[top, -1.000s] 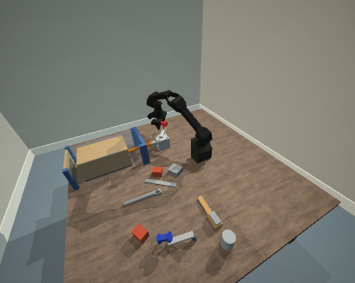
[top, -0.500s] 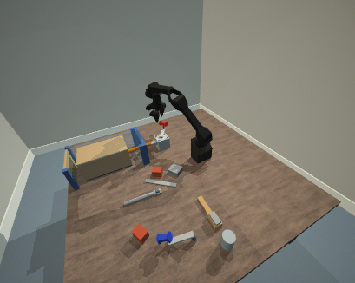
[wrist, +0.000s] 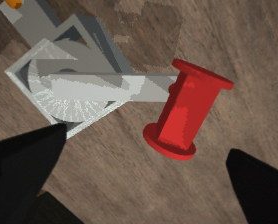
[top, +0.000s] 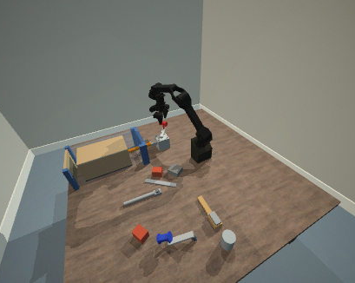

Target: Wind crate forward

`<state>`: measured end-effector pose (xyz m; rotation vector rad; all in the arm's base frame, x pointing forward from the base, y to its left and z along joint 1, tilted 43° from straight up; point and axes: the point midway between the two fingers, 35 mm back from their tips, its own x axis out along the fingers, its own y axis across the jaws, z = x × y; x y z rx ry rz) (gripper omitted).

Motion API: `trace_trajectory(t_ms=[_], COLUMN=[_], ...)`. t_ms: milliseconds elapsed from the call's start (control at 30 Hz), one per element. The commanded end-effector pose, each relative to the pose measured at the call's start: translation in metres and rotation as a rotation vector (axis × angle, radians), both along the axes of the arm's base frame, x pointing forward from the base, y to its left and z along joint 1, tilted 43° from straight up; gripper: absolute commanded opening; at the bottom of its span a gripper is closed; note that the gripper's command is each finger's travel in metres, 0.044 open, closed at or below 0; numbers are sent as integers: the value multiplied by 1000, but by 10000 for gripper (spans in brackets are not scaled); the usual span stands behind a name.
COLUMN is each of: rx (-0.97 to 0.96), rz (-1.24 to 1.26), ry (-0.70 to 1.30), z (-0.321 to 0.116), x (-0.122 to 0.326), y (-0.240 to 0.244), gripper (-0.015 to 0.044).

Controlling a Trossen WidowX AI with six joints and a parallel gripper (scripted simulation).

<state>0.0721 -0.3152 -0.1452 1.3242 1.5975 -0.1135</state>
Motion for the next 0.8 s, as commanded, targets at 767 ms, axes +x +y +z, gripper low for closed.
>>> trace_trajectory(t_ms=[767], rx=[-382], rz=[-340], ry=[-15], z=[-10], x=[-14], y=[-20], gripper=[440])
